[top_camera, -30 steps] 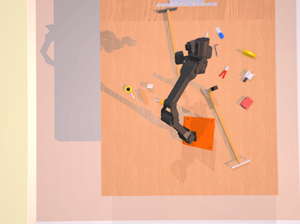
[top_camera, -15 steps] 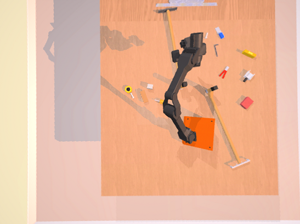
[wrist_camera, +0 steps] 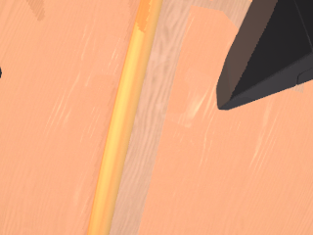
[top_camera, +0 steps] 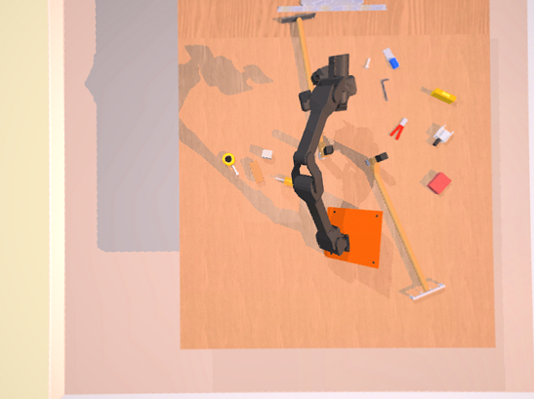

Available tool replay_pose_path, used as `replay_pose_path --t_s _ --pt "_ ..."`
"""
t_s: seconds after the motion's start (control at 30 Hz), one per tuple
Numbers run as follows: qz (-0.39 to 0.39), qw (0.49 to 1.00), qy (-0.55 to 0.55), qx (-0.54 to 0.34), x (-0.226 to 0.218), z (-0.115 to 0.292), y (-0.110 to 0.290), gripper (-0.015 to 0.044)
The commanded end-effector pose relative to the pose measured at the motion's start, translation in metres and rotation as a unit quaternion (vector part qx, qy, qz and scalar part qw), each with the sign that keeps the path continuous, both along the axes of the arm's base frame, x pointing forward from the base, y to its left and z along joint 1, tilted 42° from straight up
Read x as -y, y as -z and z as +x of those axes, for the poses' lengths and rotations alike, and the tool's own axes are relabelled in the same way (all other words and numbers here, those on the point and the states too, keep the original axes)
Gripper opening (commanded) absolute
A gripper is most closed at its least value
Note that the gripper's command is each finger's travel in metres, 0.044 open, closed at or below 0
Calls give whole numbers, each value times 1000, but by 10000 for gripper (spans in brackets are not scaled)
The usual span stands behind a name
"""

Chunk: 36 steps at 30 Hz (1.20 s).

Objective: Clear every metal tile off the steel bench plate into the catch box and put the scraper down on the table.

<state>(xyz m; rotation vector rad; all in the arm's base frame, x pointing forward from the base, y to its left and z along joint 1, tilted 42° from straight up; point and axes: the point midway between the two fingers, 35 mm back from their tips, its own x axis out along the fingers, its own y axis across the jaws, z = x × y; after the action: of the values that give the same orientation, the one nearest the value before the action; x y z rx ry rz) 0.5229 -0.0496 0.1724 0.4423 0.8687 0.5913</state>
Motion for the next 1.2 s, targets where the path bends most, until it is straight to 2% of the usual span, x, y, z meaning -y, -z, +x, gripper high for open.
replay_pose_path --t_s 0.0,0.6,1.17 --pt "-9 1000 -22 -5 -14 6 9 440" --pt "-33 994 -104 -32 -71 18 47 440" --pt "-22 997 -75 -26 -42 -2 32 440"
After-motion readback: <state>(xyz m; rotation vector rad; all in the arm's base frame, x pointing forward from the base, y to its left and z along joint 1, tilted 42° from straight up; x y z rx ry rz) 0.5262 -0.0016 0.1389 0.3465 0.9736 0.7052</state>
